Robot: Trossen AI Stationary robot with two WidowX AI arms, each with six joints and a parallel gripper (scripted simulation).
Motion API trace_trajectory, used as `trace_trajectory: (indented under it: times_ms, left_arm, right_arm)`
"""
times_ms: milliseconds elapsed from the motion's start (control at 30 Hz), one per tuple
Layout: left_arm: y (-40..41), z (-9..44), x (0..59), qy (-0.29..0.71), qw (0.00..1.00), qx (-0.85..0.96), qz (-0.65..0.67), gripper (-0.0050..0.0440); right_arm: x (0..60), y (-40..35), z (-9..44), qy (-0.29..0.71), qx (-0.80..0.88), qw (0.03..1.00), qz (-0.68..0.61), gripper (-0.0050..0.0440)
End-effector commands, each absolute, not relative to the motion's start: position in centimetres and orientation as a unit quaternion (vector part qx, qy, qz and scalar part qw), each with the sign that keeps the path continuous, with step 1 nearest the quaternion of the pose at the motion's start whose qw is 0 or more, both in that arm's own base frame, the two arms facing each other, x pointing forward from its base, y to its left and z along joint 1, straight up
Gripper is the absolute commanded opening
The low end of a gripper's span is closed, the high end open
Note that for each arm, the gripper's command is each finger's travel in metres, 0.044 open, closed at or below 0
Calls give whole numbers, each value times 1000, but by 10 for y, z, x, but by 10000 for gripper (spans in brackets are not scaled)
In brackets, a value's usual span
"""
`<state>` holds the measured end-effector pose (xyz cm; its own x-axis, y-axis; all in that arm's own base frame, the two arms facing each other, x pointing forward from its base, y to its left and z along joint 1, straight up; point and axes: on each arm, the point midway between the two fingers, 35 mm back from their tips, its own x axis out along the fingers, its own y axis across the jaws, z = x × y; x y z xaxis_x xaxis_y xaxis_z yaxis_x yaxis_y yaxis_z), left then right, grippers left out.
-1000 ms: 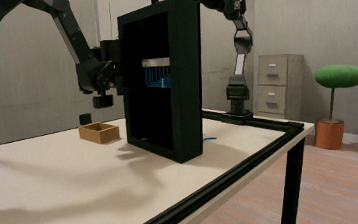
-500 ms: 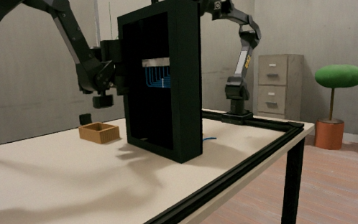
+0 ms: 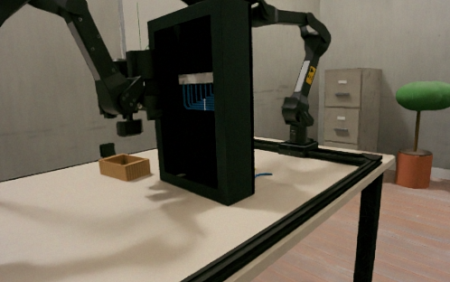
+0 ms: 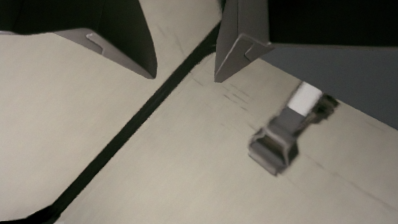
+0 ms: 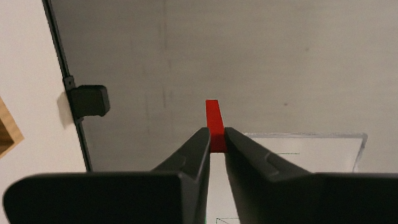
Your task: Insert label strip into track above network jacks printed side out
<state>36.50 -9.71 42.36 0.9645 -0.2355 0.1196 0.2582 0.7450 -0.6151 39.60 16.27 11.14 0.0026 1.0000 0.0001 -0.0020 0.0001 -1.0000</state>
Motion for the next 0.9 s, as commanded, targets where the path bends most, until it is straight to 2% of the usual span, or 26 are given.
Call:
trace_trajectory:
  times_ms: [0, 367, 567, 867]
  left_arm:
    - [-118, 434, 368, -27, 924, -354, -140, 160]
    - [-164, 428, 372, -20, 904, -400, -149, 160]
    - [-162, 411, 369, -15, 909, -401, -114, 160]
    - [-200, 387, 383, -1, 888, -449, -99, 160]
  right_arm:
    - [398, 164, 121, -507, -506, 493, 493, -50]
    - [398, 164, 121, -507, -506, 493, 493, -50]
    - [398, 164, 121, -507, -506, 493, 493, -50]
    - [398, 164, 121, -507, -506, 493, 493, -50]
